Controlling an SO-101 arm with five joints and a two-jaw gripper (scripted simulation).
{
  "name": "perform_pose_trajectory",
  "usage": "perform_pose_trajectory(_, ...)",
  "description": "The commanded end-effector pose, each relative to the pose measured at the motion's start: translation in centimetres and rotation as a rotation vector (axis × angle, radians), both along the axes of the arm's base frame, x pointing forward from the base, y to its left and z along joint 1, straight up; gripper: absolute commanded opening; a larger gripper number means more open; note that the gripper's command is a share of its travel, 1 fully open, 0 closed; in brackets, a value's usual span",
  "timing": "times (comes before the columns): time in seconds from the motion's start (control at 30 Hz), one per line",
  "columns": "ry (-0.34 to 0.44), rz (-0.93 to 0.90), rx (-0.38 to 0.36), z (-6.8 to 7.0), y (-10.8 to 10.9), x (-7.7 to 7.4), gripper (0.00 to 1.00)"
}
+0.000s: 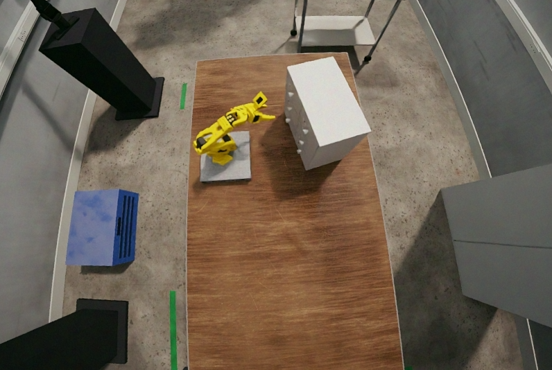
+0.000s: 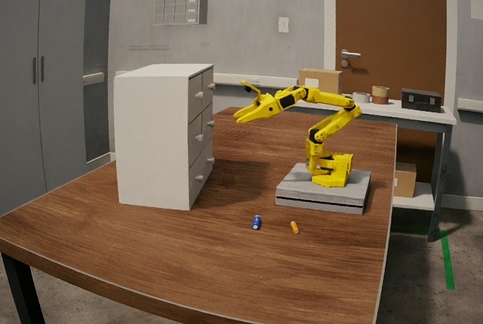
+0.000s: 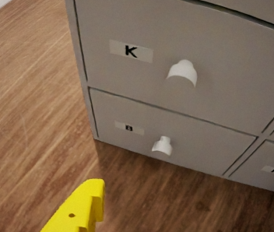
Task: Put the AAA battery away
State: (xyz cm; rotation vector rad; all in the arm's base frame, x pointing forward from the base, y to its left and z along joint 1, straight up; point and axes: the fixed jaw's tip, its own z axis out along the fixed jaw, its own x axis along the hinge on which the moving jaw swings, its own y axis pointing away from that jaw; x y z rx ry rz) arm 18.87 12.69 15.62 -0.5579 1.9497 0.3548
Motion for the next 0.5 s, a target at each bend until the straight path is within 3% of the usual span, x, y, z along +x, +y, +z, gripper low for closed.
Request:
perform_pose_trajectory(0.0, -0.065, 0.008, 0.056, 1.29, 0.84, 0.77, 0.32)
perform_pose_trajectory(0.47, -0.065, 0.008, 0.056, 1.29, 0.84, 0.77, 0.24)
